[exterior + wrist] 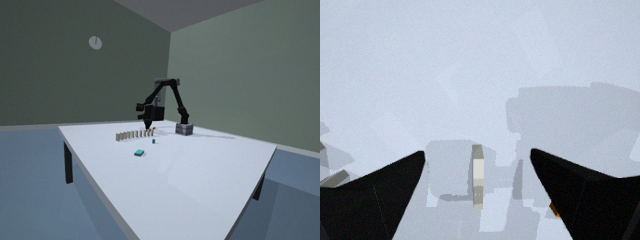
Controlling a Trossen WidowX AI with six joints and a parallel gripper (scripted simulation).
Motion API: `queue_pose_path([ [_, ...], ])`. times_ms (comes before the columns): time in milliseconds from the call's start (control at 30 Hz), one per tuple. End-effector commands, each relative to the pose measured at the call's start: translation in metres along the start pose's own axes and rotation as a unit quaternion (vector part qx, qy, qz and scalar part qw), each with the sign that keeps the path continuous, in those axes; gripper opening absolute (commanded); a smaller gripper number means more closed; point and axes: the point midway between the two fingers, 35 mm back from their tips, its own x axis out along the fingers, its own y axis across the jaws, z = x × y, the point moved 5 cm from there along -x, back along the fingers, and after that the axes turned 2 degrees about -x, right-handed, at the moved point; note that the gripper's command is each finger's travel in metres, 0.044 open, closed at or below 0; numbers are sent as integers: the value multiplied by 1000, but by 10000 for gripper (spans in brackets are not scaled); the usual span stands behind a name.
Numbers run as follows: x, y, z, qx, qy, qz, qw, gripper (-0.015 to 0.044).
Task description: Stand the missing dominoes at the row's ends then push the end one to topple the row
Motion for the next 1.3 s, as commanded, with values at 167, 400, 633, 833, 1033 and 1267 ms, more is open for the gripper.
queue_pose_path([
  [167, 9, 1, -3, 2, 5, 2, 1000, 440],
  [400, 9, 1, -3, 2, 5, 2, 1000, 256],
  [633, 9, 1, -3, 2, 5, 2, 1000, 72],
  [833, 9, 1, -3, 2, 5, 2, 1000, 21],
  [1033, 9, 1, -3, 2, 5, 2, 1000, 21],
  [1267, -64, 1, -2, 2, 5, 2, 1000, 21],
])
